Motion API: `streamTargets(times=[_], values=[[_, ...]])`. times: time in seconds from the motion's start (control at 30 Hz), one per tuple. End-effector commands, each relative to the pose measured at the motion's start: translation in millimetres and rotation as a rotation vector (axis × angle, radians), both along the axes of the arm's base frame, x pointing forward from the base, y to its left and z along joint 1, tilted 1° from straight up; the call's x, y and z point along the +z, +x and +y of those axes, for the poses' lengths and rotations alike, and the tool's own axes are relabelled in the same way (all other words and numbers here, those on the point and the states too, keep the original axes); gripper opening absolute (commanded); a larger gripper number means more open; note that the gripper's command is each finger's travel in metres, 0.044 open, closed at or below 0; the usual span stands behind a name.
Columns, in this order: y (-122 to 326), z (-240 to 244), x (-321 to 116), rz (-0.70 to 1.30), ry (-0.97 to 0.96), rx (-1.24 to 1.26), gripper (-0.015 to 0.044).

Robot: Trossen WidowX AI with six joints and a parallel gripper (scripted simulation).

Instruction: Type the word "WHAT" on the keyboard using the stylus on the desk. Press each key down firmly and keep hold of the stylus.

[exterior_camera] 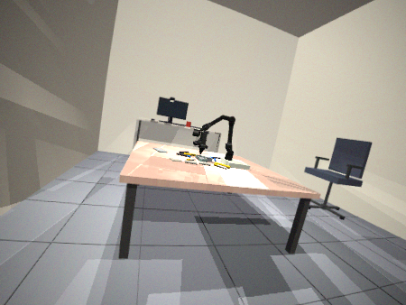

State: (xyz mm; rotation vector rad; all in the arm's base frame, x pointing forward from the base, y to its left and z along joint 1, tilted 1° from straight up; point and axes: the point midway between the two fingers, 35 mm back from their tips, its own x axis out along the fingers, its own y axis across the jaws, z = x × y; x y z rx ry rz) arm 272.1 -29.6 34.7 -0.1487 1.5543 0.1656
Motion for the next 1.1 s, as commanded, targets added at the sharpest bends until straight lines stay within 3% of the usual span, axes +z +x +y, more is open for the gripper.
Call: streamTargets(times=[0.0,0.1,0.5,0.77,1.07], values=[[-15,9,1,0.0,0.0,0.002,0.0],[-32,18,0,0.002,0.001,0.002,0.0],[-32,20,0,0.001,0.001,0.002,0.0],[-45,88,1,0.003,0.008,0.003,0.0],[-46,89,1,0.003,0.008,0.002,0.0]])
